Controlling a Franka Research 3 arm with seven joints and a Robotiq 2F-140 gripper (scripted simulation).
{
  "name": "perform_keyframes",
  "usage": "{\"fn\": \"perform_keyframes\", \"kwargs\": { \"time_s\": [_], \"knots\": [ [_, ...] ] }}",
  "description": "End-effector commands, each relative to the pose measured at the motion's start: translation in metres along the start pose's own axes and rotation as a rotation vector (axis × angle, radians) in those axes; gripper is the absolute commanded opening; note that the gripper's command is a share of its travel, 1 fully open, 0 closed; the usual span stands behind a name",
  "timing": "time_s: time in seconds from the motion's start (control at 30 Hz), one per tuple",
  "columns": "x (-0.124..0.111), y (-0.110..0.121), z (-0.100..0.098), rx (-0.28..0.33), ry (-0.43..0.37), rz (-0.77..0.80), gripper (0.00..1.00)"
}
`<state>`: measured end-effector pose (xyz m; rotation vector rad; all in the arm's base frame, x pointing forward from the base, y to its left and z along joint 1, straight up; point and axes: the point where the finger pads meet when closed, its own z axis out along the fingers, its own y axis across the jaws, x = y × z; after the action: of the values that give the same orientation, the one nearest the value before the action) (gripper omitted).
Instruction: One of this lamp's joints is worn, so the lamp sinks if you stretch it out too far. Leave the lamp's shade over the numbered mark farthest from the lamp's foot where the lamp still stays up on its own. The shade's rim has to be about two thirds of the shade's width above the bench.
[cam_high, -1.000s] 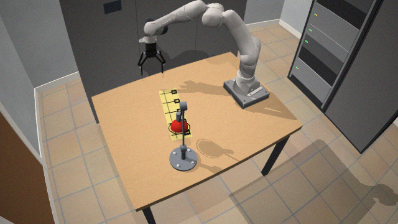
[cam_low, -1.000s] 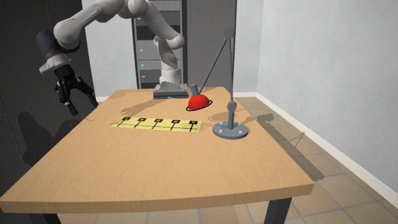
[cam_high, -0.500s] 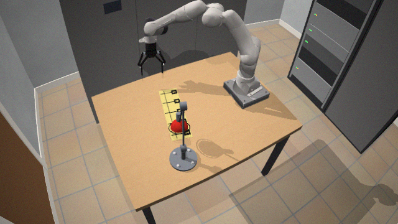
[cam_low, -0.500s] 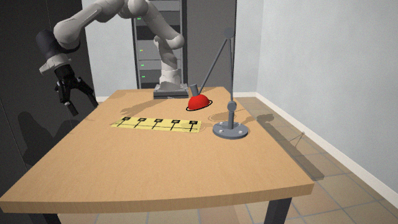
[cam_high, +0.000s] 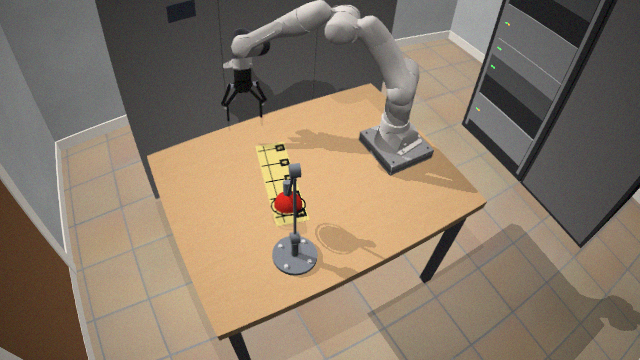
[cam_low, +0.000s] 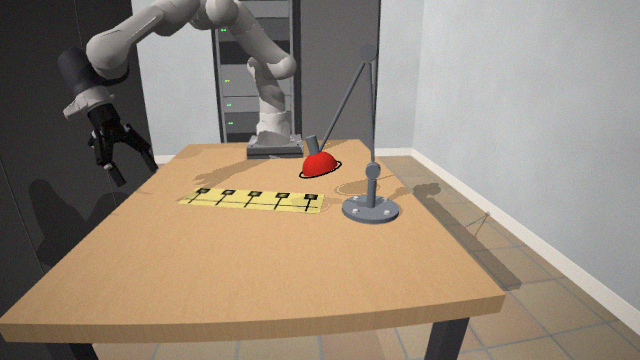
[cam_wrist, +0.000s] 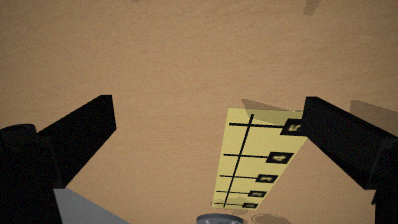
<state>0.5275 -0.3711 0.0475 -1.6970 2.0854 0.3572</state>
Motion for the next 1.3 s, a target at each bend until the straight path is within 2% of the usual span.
{"fn": "perform_keyframes", "kwargs": {
  "time_s": [0.0,0.03,0.53,0.6,1.1,1.17,1.27],
  "knots": [
    [0.0,0.0,0.0,0.0,0.0,0.0,1.0],
    [0.0,0.0,0.0,0.0,0.0,0.0,1.0],
    [-0.105,0.013,0.004,0.0,-0.07,0.021,1.0],
    [-0.105,0.013,0.004,0.0,-0.07,0.021,1.0],
    [-0.204,0.029,0.002,-0.015,-0.136,0.011,1.0],
    [-0.204,0.029,0.002,-0.015,-0.136,0.011,1.0],
    [-0.223,0.032,0.001,-0.015,-0.147,0.009,1.0]
  ]
}}
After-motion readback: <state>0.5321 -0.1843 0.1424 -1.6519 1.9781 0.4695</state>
